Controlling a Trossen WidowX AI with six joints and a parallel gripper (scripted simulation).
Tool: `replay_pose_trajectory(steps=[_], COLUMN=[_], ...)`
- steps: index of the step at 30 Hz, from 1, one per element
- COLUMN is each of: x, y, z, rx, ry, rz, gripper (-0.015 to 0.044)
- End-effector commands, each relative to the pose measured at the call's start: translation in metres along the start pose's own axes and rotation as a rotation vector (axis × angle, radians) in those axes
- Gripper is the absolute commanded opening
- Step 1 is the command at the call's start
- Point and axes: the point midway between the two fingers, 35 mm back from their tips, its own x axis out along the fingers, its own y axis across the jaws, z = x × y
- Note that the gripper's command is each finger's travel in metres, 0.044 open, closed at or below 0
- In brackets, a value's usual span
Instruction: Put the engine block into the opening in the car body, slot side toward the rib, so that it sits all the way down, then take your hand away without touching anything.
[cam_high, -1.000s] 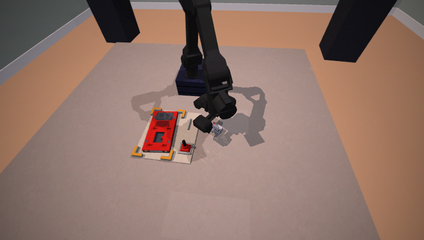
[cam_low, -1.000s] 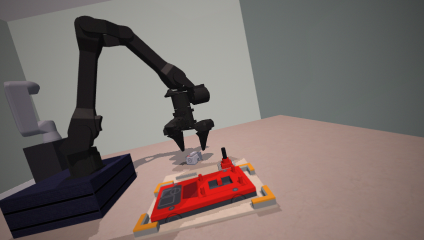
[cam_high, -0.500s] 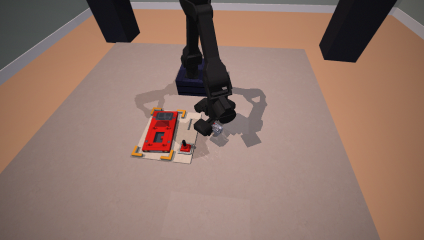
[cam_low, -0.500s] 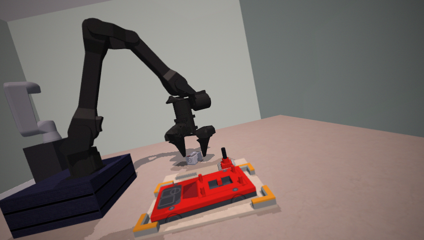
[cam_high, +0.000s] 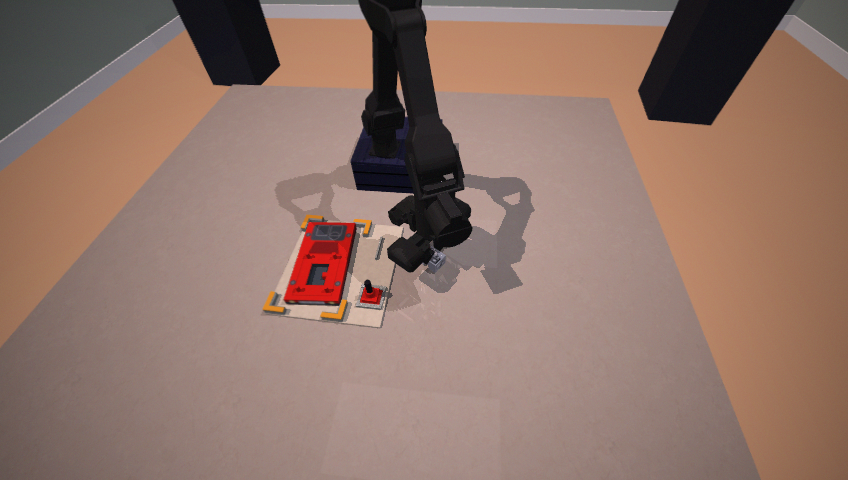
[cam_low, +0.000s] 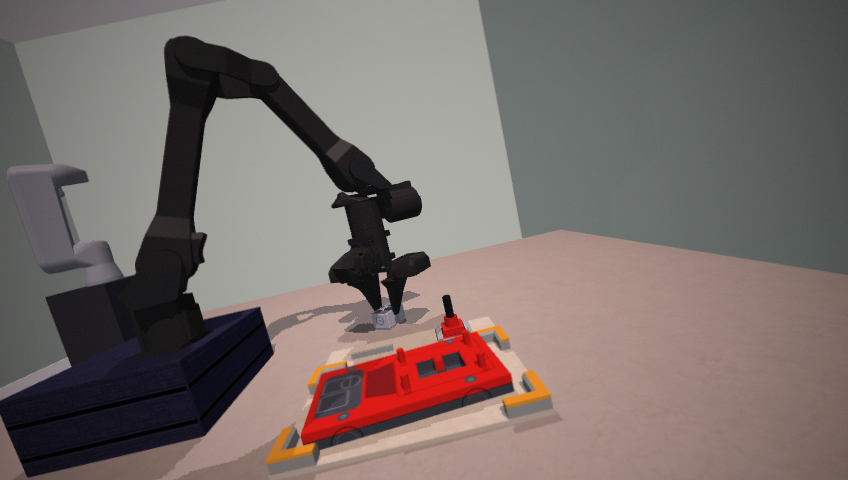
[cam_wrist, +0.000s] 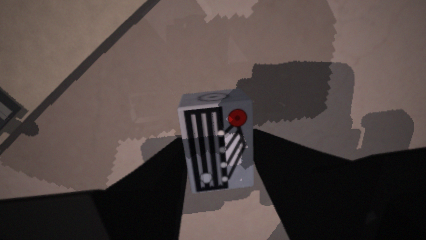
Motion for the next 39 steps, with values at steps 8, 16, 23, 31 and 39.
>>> replay_pose_trajectory(steps=[8,16,23,31,39], x=[-0.007,-0.026,-0.048,-0.073,-0.098], y=[0.001,0.004,0.006,0.007,0.007], z=[-0.001,-0.003,-0.003,-0.001,0.003], rx=[-0.002,-0.002,0.000,0.001,0.003], ry=[0.003,0.003,0.003,0.003,0.002], rz=[-0.002,-0.002,-0.001,-0.001,-0.001], gripper=[0.0000,0.0000,0.0000,0.0000,0.0000])
